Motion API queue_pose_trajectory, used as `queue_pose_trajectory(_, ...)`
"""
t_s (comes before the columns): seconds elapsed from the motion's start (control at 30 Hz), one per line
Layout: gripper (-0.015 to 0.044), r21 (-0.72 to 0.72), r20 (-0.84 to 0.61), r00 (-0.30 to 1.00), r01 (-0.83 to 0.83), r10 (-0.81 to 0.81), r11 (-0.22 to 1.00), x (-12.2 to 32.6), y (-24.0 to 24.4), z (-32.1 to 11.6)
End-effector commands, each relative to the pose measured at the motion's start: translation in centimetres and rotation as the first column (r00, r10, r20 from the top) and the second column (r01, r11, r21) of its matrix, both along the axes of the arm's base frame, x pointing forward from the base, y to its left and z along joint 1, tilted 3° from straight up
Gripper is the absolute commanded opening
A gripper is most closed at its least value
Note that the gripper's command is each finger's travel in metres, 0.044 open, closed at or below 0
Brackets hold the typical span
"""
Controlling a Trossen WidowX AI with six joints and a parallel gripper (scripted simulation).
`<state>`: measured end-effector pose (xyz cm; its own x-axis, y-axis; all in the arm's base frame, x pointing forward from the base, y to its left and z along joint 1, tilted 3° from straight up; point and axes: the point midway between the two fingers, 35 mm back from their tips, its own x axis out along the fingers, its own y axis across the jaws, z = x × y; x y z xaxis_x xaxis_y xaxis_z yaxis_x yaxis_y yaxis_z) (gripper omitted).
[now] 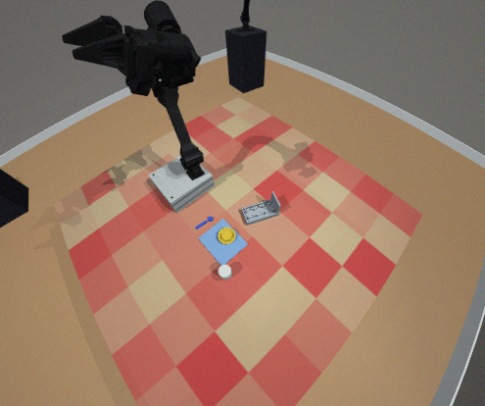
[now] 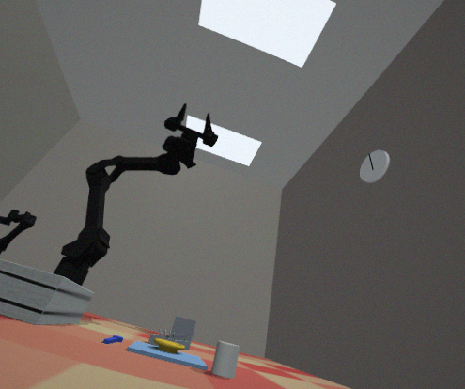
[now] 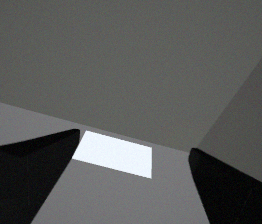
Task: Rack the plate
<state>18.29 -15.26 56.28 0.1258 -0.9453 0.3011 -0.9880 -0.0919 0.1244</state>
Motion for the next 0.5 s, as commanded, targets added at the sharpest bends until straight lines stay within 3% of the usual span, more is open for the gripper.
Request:
queue_pose_trajectory(0.0, 0.0400, -0.001, -0.004, 1.000, 0.000, 0.000, 1.000, 0.1, 0.0, 0.0)
queue_pose_trajectory(0.47, 0.0400, -0.116, -0.412, 0.911, -0.019, -0.030, 0.993, 5.5, 0.0, -1.9)
